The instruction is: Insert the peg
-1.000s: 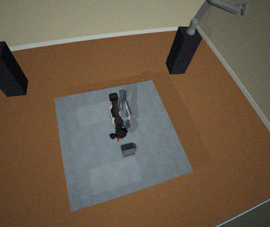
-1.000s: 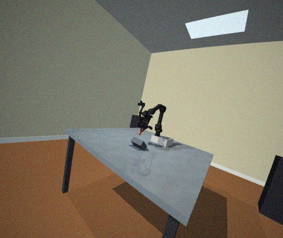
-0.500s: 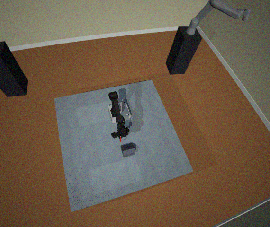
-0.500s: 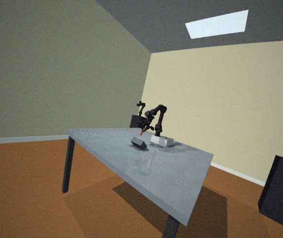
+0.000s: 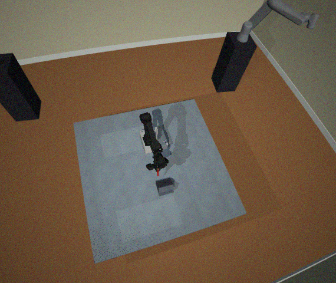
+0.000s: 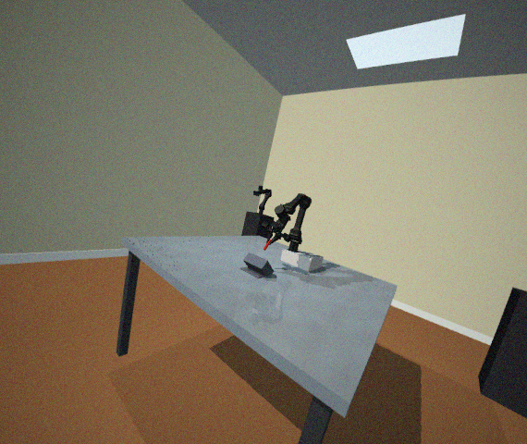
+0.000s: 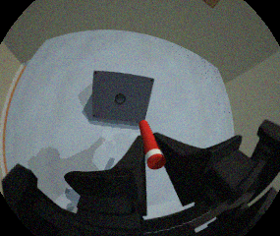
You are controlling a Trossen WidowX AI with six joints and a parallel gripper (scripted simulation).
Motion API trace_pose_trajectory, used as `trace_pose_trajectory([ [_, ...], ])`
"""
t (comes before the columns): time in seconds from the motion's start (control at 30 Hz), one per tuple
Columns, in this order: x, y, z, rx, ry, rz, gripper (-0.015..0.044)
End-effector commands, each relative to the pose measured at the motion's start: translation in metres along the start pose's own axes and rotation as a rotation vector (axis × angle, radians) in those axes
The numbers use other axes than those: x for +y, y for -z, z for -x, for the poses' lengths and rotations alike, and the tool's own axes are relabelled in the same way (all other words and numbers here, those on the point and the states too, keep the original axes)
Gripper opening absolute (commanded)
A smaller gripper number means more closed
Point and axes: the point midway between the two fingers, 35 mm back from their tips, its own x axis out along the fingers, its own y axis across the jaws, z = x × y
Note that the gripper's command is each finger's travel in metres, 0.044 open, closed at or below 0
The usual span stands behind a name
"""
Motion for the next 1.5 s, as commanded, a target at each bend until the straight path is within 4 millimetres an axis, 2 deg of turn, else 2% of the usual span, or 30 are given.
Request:
trace_pose_trajectory([
  [0.0, 0.005, -0.003, 0.003, -0.033, 0.004, -0.010, 0.0000],
  [0.53, 0.022, -0.008, 0.007, -0.116, -0.003, -0.031, 0.0000],
  [1.47, 0.031, -0.018, -0.026, -0.159, -0.009, -0.043, 0.0000],
])
